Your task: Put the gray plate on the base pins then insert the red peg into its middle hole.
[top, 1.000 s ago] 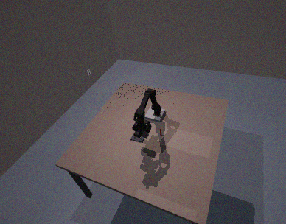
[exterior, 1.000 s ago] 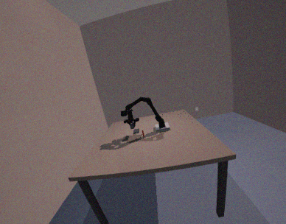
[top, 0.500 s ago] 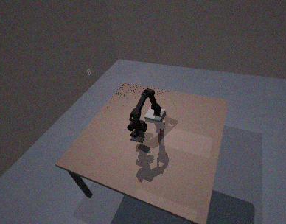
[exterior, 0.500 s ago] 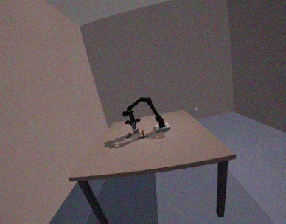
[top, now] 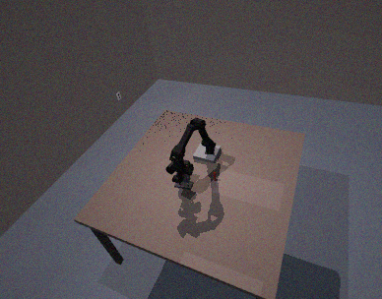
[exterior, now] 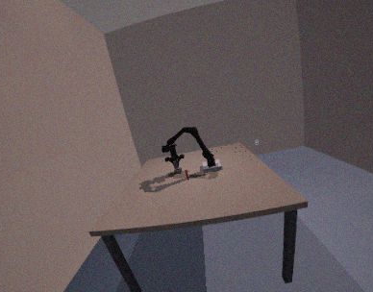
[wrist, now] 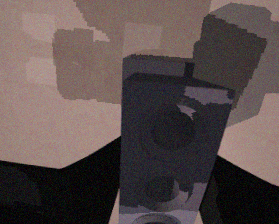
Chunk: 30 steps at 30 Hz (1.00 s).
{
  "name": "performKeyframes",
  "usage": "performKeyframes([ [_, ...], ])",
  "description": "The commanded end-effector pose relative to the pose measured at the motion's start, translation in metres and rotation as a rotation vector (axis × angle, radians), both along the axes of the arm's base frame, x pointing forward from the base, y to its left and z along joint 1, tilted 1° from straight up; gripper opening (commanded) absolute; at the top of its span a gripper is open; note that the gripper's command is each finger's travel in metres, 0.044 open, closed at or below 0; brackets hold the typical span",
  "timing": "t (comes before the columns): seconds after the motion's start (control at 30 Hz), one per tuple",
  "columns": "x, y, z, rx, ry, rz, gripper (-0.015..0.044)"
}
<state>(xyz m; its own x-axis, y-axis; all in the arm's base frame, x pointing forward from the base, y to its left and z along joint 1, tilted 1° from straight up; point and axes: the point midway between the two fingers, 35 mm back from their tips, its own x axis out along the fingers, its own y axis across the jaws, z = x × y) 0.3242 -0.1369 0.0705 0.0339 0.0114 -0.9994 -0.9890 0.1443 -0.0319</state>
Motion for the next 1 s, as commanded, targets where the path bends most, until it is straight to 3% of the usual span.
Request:
performKeyframes([
  [0.0, -0.001, -0.001, -0.001, -0.004, 0.001, 0.005, 0.0],
  [0.97, 0.0, -0.002, -0.018, -0.004, 0.001, 0.005, 0.0],
])
